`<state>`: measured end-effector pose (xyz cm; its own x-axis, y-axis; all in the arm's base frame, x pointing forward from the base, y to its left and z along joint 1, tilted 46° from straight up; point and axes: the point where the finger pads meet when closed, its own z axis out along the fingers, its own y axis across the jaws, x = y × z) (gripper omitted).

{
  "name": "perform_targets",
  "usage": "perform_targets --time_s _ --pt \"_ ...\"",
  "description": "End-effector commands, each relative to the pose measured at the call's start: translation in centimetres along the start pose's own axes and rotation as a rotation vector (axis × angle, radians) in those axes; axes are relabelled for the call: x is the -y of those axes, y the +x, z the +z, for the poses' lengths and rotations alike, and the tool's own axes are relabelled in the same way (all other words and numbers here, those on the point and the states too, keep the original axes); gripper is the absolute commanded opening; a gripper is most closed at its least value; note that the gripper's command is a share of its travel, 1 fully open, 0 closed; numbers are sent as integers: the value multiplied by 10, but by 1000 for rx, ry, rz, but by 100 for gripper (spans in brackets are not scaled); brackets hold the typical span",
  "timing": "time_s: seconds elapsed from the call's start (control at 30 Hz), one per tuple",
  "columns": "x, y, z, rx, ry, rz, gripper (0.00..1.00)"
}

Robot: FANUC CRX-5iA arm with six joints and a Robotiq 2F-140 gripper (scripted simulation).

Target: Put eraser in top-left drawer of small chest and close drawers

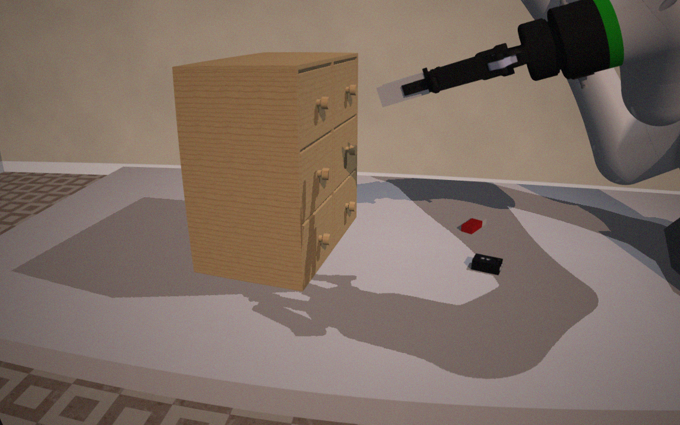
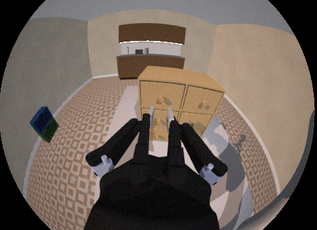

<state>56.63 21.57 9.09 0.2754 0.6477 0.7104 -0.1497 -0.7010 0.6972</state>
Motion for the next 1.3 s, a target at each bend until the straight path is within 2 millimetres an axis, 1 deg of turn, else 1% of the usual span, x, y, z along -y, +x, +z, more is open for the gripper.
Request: perform_targets --time_s 0.0,0.07,0.37,0.57,1.27 --pt "0 1 9 -1 0 0 20" --pt "0 1 9 -1 0 0 20" --pt "0 2 40 -1 0 0 20" --pt "0 3 53 -1 0 0 20" --pt "0 3 56 -1 0 0 20"
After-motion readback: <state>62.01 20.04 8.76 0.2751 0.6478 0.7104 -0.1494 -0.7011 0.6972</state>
